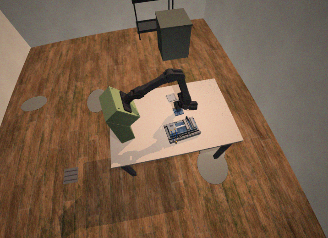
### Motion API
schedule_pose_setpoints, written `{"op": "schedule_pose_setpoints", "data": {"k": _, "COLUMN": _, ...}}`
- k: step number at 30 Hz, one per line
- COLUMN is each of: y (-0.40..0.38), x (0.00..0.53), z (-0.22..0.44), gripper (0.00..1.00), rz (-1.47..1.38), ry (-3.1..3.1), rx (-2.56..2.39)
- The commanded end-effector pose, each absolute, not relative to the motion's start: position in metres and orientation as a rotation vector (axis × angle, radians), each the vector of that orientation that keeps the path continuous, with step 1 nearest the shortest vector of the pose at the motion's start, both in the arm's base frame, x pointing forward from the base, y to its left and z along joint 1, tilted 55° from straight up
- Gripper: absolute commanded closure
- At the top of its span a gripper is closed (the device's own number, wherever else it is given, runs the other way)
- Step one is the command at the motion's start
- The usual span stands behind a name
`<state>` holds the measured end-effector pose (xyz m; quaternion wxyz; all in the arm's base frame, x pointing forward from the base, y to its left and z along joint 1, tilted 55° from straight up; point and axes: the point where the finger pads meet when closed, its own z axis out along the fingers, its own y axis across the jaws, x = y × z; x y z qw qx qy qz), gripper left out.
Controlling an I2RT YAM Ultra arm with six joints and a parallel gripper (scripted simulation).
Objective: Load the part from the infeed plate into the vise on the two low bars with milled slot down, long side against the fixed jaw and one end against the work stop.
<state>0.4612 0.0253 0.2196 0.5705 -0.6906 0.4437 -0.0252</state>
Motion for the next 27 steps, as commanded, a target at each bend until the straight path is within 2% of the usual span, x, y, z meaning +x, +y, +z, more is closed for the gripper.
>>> {"op": "schedule_pose_setpoints", "data": {"k": 1, "y": 0.025, "x": 0.465, "z": 0.233, "gripper": 0.19, "rz": -0.077, "ry": 1.007, "rx": -1.613}}
{"op": "schedule_pose_setpoints", "data": {"k": 27, "y": 0.028, "x": 0.46, "z": 0.216, "gripper": 0.19, "rz": -0.044, "ry": 1.03, "rx": -1.61}}
